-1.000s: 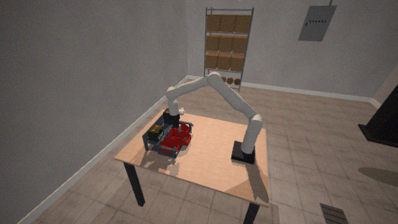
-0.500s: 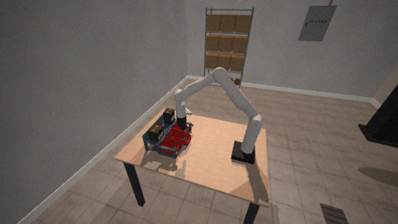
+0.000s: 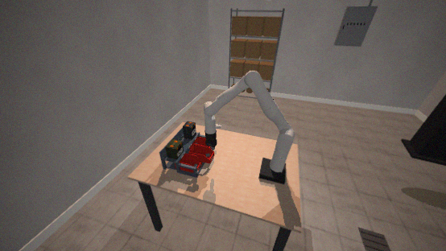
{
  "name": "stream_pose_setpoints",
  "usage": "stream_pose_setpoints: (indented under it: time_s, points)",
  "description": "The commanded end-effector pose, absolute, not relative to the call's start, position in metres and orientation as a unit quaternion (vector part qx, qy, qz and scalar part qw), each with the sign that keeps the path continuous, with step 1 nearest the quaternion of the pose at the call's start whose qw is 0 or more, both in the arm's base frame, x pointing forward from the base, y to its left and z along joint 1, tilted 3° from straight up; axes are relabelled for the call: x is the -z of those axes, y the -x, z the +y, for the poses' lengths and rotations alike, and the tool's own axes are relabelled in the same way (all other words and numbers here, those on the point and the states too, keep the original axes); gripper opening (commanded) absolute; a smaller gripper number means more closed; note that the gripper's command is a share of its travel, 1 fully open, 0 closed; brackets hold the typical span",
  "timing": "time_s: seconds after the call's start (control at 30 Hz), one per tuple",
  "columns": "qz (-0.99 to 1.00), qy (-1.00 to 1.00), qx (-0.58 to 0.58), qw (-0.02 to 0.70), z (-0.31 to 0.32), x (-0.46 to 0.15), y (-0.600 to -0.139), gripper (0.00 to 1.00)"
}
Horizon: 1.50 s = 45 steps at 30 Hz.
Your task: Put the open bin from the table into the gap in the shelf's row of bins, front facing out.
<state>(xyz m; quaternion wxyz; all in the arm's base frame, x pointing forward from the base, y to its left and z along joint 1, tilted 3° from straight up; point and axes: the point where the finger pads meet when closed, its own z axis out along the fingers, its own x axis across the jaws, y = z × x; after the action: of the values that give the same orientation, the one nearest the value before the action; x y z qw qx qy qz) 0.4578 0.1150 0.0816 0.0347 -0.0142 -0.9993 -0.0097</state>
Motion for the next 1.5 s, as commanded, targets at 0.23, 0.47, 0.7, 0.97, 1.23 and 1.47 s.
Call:
stream_pose_setpoints:
  time_s: [0.23, 0.47, 0.7, 0.97, 1.23, 1.47]
  points:
    - [-0.998, -0.049, 0.012, 0.027, 0.1075, -0.0851, -0.4457, 0.0]
    - [-0.997, -0.07, 0.013, 0.025, 0.1072, -0.0848, -0.4425, 0.0]
    - [-0.997, -0.071, 0.013, 0.025, 0.1072, -0.0848, -0.4424, 0.0]
    - [-0.997, -0.071, 0.013, 0.025, 0.1072, -0.0849, -0.4425, 0.0]
    - [-0.997, -0.071, 0.013, 0.025, 0.1072, -0.0849, -0.4425, 0.0]
    - [-0.997, -0.071, 0.013, 0.025, 0.1072, -0.0849, -0.4425, 0.0]
